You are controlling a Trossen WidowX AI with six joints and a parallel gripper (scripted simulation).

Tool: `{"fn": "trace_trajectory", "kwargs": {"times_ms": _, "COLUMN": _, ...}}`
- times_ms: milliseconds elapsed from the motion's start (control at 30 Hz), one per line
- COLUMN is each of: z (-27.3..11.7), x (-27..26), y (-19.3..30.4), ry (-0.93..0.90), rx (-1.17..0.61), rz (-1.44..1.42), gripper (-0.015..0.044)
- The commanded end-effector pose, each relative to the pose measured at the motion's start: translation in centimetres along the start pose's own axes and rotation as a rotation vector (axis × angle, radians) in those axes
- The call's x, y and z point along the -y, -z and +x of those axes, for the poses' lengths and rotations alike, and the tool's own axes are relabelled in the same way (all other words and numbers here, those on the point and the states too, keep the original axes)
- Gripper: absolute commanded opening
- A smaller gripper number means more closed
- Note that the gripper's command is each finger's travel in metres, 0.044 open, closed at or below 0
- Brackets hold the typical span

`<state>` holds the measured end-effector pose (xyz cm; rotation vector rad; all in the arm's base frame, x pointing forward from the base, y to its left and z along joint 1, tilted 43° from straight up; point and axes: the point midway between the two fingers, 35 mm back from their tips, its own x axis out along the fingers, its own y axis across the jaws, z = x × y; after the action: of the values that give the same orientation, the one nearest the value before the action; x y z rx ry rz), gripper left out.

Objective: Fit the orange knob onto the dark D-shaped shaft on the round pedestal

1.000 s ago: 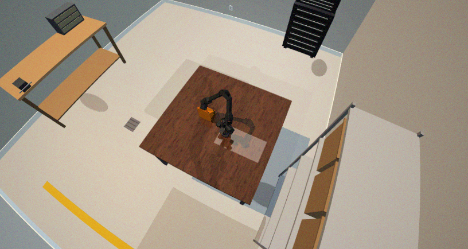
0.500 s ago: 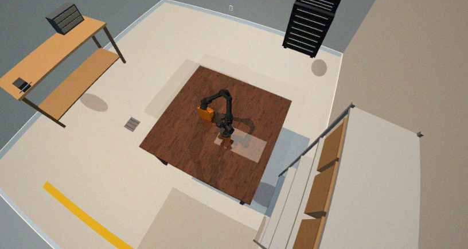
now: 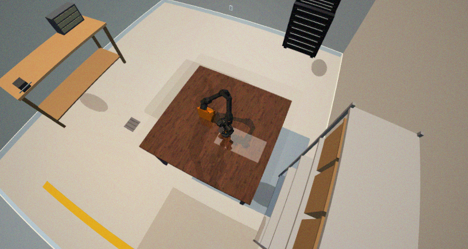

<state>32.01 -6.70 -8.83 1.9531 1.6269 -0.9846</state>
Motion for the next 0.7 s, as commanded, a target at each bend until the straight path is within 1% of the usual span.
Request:
{"fn": "trace_trajectory", "kwargs": {"times_ms": 0, "z": 0.1, "x": 0.03, "y": -0.1, "ry": -0.001, "rx": 0.001, "rz": 0.085, "gripper": 0.0}}
{"fn": "trace_trajectory", "kwargs": {"times_ms": 667, "z": 0.35, "x": 0.02, "y": 0.02, "ry": 0.0, "rx": 0.001, "rz": 0.085, "gripper": 0.0}}
